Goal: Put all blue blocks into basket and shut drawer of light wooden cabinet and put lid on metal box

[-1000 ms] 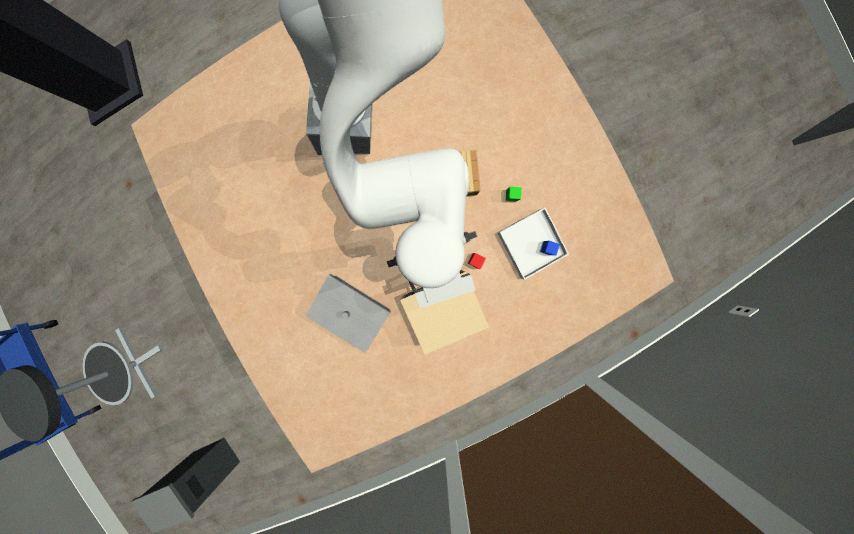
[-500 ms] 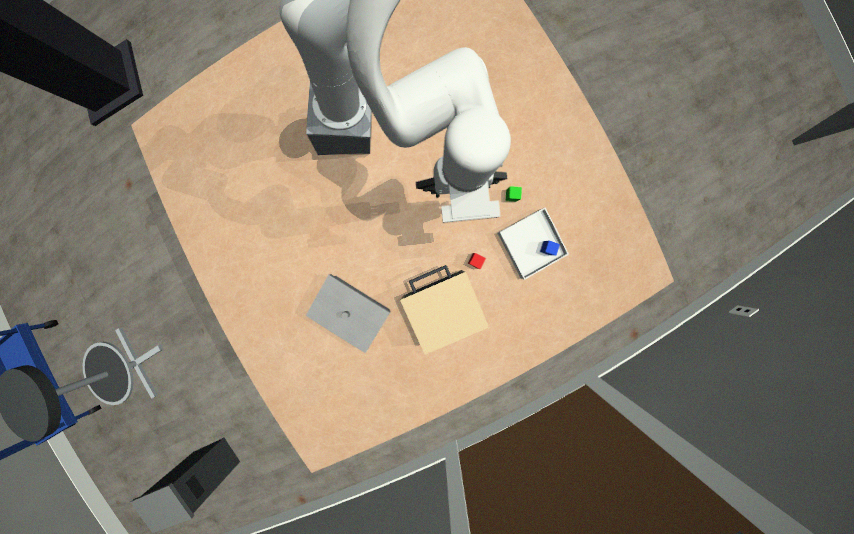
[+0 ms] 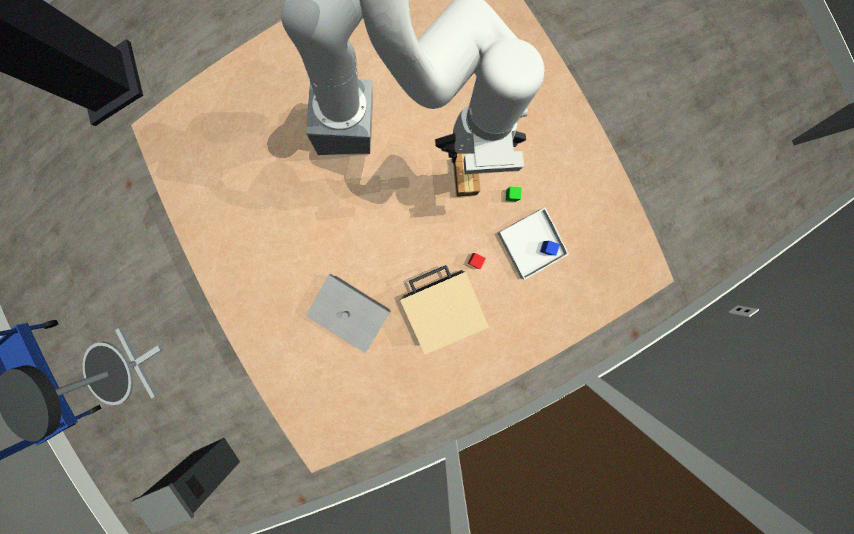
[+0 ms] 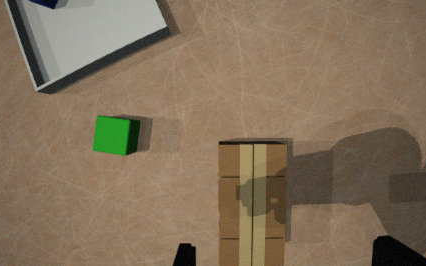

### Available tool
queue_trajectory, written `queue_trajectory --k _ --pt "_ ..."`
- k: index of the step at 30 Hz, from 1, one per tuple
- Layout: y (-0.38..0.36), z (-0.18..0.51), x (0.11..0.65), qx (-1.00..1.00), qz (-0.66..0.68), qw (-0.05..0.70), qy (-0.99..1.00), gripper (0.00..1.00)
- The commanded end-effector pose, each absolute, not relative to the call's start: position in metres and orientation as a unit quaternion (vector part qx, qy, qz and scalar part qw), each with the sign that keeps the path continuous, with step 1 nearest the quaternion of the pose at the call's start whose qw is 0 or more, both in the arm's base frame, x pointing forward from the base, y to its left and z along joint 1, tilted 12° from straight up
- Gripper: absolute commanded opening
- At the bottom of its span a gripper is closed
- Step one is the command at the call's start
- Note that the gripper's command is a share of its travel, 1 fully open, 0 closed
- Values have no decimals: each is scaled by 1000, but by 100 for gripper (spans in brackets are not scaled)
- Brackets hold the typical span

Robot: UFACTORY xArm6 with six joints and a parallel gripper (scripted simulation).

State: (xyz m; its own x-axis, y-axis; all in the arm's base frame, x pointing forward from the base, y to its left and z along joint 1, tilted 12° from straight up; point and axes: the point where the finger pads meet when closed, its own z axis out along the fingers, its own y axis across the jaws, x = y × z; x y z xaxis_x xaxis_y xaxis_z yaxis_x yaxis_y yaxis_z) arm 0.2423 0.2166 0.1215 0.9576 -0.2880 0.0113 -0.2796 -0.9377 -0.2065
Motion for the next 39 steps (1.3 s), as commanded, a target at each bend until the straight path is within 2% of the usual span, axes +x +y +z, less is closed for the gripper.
queue_trajectory --k 1,7,8,39 --pt "219 123 242 -984 -25 98 146 100" --pt "219 123 242 -984 -25 98 146 100" --pt "219 123 242 -984 -25 98 146 90" --pt "219 123 242 -984 -25 98 146 90"
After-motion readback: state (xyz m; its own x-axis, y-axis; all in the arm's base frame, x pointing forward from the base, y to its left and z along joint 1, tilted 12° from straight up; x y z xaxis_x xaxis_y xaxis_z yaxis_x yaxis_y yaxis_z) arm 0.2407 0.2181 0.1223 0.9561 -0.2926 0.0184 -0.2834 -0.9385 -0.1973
